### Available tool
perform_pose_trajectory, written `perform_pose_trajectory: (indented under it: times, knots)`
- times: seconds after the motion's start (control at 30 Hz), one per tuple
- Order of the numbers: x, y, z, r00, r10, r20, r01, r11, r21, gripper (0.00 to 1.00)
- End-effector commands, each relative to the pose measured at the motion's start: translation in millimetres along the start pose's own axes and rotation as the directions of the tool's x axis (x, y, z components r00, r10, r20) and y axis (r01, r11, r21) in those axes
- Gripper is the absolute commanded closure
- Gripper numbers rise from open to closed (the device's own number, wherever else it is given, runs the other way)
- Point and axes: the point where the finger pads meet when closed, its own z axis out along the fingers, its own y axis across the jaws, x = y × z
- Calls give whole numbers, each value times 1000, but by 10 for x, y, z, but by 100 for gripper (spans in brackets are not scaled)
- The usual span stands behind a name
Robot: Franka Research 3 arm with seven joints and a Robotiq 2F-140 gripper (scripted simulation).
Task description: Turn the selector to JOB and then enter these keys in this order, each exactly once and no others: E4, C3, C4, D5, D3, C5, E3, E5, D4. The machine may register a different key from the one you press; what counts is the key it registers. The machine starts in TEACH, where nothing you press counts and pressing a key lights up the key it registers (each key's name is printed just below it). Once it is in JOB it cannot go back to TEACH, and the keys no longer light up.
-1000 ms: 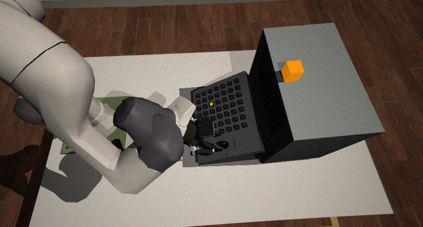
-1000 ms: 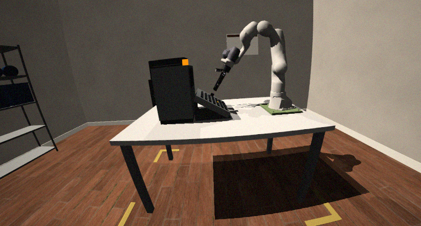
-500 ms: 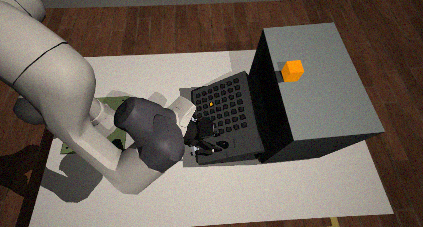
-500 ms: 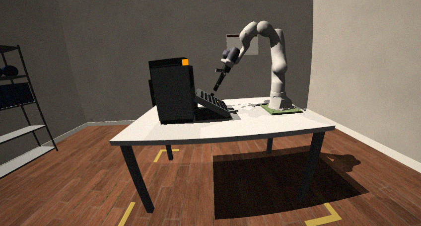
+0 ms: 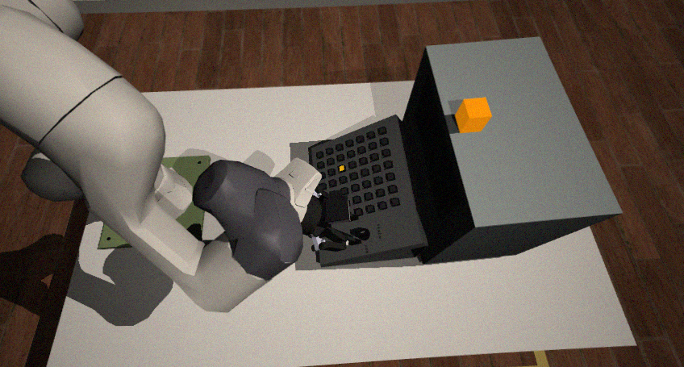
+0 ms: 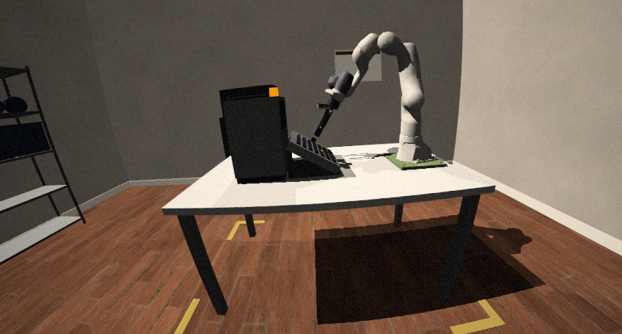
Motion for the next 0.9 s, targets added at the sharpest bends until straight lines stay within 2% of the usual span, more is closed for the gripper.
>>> perform_pose_trajectory:
  times: [0.0, 0.37, 0.87]
  knots:
    - [21, 22, 40, 1000, -12, -6, 12, 1000, -5, 60]
    - [22, 22, 125, 1000, -12, -6, 12, 1000, -5, 60]
    - [22, 22, 138, 1000, -12, -6, 12, 1000, -5, 60]
